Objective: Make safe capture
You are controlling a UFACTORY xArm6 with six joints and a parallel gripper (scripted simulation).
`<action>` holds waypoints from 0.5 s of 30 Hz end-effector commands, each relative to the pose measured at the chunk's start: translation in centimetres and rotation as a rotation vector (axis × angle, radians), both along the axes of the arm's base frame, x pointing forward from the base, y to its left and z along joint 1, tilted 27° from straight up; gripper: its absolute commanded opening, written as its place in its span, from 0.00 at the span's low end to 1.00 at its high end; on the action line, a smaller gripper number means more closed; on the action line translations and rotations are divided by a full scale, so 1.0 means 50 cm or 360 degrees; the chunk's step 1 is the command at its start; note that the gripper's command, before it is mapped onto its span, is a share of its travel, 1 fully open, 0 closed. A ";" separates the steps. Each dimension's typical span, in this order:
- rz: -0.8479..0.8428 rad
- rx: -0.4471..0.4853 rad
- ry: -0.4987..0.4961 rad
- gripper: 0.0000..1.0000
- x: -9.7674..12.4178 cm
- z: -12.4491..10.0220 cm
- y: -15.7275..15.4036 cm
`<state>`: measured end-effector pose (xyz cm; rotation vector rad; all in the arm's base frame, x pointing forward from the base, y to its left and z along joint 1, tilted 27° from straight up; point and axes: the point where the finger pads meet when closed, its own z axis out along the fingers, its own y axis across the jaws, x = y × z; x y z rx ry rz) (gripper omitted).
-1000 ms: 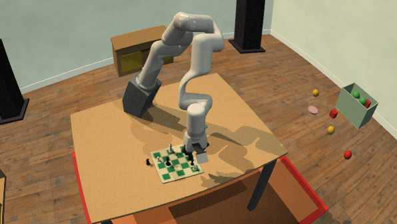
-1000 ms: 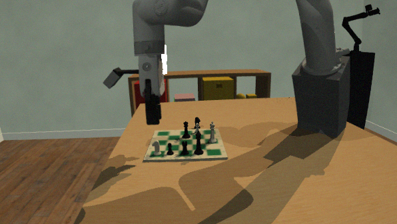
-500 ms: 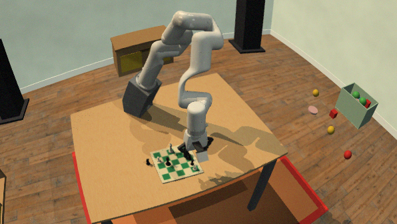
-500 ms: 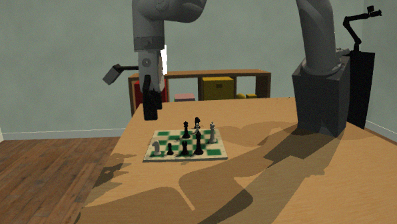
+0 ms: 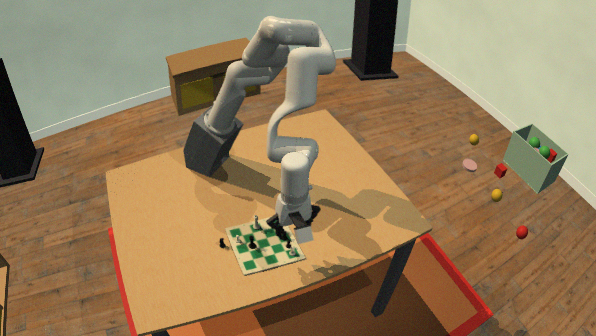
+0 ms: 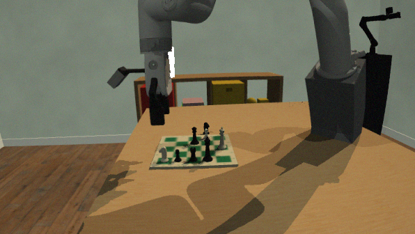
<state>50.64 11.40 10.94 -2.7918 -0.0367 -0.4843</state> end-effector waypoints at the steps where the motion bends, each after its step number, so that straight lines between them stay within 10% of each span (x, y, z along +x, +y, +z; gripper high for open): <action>1: -0.0001 0.0001 -0.0006 1.00 -0.001 0.013 -0.003; 15: -0.0001 0.0001 -0.0006 1.00 -0.031 0.095 -0.031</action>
